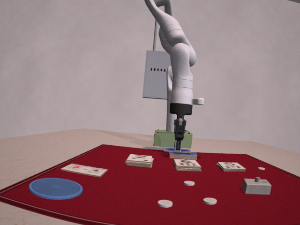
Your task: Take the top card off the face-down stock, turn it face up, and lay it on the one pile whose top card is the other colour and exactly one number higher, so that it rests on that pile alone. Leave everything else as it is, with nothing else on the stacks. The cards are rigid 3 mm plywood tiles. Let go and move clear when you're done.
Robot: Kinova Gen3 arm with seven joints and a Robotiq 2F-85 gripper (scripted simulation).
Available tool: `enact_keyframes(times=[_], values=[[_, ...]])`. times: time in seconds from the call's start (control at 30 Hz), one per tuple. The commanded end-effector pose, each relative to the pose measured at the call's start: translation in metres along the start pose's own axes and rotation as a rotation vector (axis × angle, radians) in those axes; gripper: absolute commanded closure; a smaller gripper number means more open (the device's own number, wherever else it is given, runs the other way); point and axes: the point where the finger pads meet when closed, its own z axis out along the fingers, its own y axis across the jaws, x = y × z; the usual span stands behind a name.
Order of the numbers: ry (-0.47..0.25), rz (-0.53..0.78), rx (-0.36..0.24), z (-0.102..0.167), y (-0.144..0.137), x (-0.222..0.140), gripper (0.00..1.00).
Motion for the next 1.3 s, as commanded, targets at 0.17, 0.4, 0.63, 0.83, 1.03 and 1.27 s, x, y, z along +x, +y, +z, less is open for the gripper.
enact_keyframes(times=[0.17,0.4,0.63,0.83,1.03,1.27], values=[[0.003,0.004,-0.006,0.0002,0.0025,0.0008,0.28],[0.003,0.004,-0.006,0.0002,0.0025,0.0008,0.28],[0.003,0.004,-0.006,0.0002,0.0025,0.0008,0.28],[0.003,0.004,-0.006,0.0013,0.0025,0.0008,0.28],[0.003,0.004,-0.006,0.0043,0.0025,0.0008,0.28],[0.003,0.004,-0.006,0.0054,0.0025,0.0007,0.28]])
